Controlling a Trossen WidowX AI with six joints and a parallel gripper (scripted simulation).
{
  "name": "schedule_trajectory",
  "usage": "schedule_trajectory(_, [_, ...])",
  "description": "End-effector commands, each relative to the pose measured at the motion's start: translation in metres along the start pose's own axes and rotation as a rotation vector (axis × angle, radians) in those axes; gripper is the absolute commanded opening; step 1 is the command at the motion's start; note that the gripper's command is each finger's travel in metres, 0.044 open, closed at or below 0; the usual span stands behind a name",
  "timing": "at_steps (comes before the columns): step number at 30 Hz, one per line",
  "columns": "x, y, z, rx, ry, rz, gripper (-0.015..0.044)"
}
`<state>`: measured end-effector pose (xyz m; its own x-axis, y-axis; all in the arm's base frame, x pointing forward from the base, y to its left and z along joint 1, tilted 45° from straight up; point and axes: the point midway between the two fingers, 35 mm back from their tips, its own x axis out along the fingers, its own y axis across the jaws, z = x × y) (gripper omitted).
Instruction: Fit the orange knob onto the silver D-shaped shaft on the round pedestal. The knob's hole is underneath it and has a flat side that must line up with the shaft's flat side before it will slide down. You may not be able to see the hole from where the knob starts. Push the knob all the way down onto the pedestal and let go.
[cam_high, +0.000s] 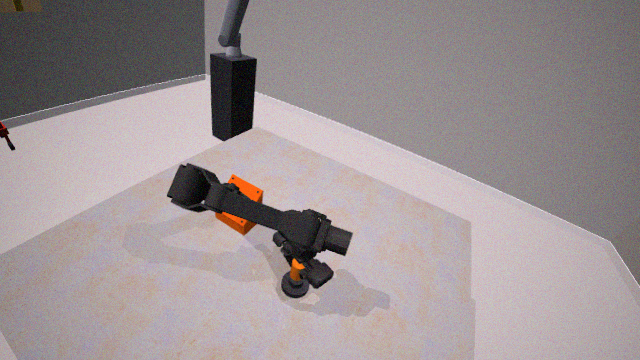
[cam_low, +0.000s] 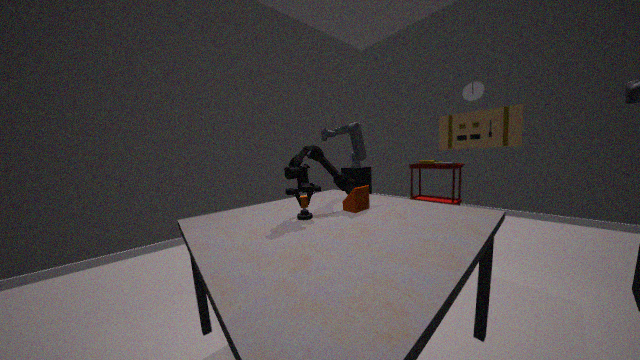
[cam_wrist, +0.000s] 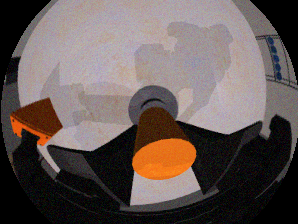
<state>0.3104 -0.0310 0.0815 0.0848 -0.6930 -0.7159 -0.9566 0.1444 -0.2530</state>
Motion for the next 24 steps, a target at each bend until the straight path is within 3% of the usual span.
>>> schedule_trajectory(1, [0.0005, -0.0017, 0.0009, 0.000, 0.001, -0.004, 0.0000])
schedule_trajectory(15, [-0.0042, -0.0033, 0.0032, -0.008, 0.000, -0.004, 0.0000])
schedule_trajectory(24, [-0.0020, -0.0024, 0.0023, -0.209, 0.001, -0.004, 0.0000])
